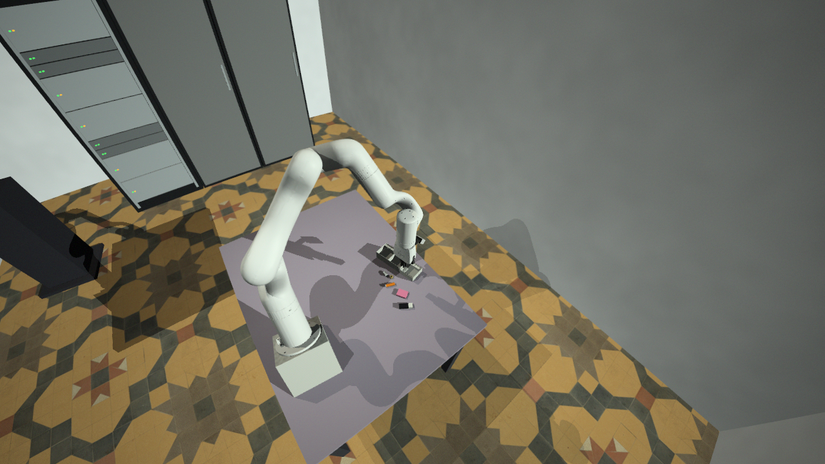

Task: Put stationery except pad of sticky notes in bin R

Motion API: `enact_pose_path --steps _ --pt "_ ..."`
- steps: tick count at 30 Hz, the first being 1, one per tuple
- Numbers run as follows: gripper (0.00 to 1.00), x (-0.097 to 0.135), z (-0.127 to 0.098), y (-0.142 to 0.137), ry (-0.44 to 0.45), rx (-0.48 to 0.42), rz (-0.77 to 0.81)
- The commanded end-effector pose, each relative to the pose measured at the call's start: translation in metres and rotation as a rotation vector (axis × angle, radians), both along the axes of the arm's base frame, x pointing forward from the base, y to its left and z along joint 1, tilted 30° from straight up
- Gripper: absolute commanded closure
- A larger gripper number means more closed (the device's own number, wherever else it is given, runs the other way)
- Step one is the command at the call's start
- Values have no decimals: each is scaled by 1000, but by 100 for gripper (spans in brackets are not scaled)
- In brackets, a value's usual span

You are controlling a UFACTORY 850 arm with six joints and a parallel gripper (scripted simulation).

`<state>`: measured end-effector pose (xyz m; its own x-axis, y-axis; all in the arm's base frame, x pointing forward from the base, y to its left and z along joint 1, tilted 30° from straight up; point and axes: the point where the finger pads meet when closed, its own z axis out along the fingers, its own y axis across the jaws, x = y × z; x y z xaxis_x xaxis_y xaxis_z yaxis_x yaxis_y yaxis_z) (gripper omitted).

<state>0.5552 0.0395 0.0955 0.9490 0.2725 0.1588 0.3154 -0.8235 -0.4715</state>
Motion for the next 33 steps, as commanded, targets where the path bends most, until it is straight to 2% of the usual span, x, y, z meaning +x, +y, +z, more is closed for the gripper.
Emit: enact_pose_path --steps 1,4,6,10,18,33 --pt "93 32 -19 25 -3 0 1" --pt "93 49 -29 40 -3 1 1" --pt "93 49 -29 40 -3 1 1" --pt "93 67 -41 56 -3 1 1" --pt "93 67 -41 56 -3 1 1" --pt "93 67 -71 74 -3 1 1"
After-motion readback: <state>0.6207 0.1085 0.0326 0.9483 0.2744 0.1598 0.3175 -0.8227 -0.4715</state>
